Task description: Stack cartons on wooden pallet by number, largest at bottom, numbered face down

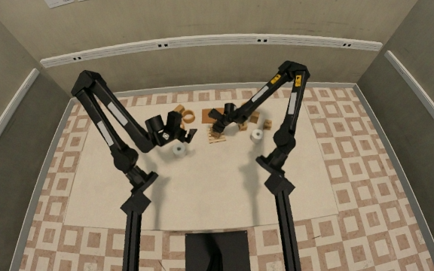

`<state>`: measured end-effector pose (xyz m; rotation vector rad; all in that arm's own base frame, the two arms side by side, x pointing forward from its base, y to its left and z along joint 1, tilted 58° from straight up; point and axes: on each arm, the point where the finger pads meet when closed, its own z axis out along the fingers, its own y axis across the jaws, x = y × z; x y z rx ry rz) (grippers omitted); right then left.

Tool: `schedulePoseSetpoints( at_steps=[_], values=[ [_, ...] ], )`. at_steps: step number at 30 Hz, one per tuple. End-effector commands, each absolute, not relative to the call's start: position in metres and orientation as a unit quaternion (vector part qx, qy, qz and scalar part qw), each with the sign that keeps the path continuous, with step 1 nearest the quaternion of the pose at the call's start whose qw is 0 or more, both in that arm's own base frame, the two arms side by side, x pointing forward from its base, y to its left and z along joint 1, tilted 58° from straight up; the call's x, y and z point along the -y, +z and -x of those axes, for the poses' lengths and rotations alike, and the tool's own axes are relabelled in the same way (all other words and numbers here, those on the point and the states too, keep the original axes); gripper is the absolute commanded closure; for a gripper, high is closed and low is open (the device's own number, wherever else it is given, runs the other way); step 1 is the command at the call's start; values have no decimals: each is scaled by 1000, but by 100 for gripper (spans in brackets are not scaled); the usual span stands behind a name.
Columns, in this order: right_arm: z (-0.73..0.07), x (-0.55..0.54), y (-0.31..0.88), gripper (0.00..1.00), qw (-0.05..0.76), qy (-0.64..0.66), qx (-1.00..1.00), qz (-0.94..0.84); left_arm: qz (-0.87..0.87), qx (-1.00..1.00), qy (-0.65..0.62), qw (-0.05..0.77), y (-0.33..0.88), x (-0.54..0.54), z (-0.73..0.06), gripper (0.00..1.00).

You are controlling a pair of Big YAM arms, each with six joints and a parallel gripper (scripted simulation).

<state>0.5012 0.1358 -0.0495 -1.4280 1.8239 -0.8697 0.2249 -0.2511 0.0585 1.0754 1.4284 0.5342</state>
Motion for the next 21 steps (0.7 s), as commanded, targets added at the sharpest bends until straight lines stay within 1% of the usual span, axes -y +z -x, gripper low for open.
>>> schedulePoseSetpoints(
  at_steps=[1, 21],
  values=[
    [-508, -127, -54, 50, 324, -338, -696, 545, -466, -611, 231, 597, 59, 253, -225, 0],
    [-513, -122, -59, 50, 324, -338, -695, 545, -466, -611, 231, 597, 59, 253, -225, 0]
  ],
)
